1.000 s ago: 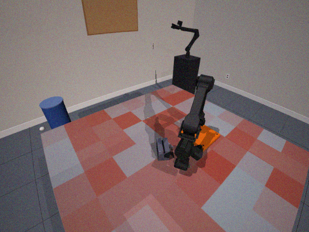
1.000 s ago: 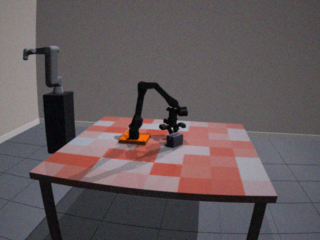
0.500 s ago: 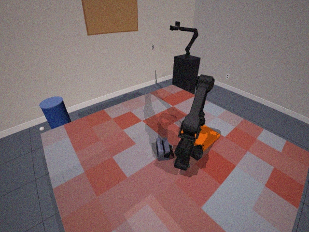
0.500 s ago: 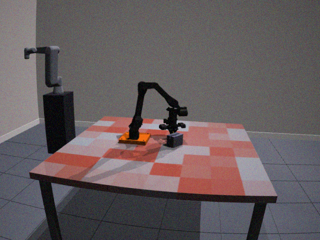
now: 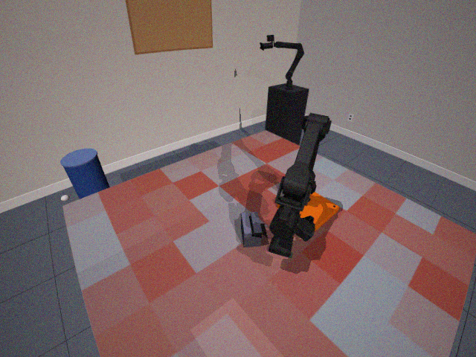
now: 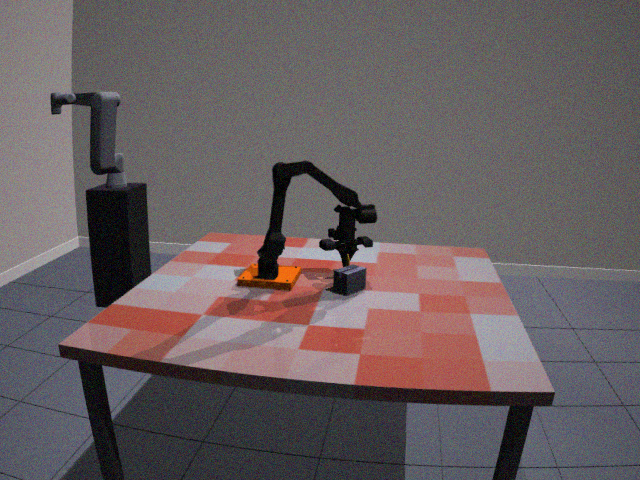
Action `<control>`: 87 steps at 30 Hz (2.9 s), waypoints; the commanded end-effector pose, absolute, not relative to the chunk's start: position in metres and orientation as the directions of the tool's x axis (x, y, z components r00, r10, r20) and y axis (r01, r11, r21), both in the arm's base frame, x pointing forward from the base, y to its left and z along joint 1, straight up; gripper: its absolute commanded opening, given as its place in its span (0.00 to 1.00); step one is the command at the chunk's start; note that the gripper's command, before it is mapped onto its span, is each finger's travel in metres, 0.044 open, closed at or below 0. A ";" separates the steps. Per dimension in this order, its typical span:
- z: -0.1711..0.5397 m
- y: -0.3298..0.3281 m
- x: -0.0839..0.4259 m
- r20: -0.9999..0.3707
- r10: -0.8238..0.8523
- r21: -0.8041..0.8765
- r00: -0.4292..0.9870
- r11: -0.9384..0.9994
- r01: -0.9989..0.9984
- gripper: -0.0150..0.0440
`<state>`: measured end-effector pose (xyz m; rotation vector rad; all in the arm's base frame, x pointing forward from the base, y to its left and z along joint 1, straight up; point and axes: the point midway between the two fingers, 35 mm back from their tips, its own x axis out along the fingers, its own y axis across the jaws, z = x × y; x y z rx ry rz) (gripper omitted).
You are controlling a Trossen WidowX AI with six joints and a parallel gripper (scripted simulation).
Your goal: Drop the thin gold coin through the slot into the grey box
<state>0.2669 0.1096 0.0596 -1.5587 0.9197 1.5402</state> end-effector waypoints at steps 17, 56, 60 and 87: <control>0.113 0.108 0.264 -1.000 0.017 -0.028 0.023 -0.467 -0.884 0.25; 0.121 0.110 0.267 -1.000 0.017 -0.009 0.023 0.588 -0.809 0.25; 0.121 0.110 0.267 -1.000 0.017 -0.009 0.023 0.593 -0.805 0.25; 0.121 0.053 0.285 -1.000 0.010 -0.016 0.027 0.601 -0.799 0.25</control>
